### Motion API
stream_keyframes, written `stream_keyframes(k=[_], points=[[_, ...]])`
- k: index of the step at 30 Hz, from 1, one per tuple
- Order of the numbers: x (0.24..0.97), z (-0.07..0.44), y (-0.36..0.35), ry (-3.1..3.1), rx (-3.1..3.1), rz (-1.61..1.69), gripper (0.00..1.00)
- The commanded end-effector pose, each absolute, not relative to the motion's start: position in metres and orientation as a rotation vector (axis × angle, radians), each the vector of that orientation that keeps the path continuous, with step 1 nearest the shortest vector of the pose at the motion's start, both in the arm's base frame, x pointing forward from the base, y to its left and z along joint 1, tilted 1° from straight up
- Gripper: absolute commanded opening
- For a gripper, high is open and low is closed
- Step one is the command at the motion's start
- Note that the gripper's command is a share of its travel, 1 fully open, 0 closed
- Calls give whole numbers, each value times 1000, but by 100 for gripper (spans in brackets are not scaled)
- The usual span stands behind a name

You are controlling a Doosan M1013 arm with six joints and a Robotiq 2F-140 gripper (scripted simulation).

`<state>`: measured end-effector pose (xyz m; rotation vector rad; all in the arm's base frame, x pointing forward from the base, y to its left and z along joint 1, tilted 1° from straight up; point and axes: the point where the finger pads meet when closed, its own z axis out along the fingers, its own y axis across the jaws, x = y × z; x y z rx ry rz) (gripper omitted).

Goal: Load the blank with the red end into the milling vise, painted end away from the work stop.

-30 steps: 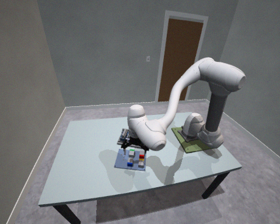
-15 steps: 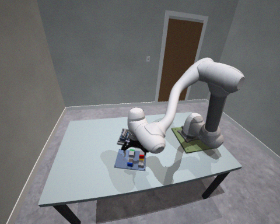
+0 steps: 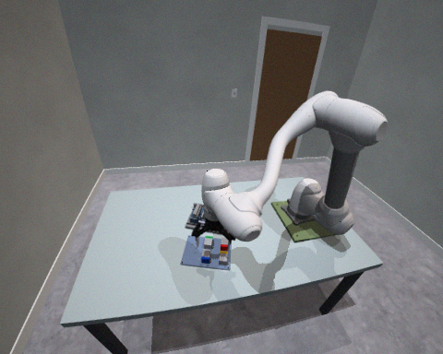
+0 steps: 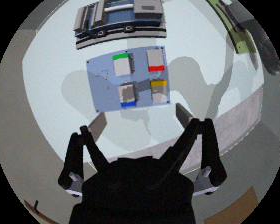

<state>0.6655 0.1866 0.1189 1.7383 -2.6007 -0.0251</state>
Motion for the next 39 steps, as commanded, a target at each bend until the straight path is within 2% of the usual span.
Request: stream_keyframes(k=[1,39], points=[[666,120,187,-2601,1738,-25,100],[670,129,193,-2601,1738,-25,100]])
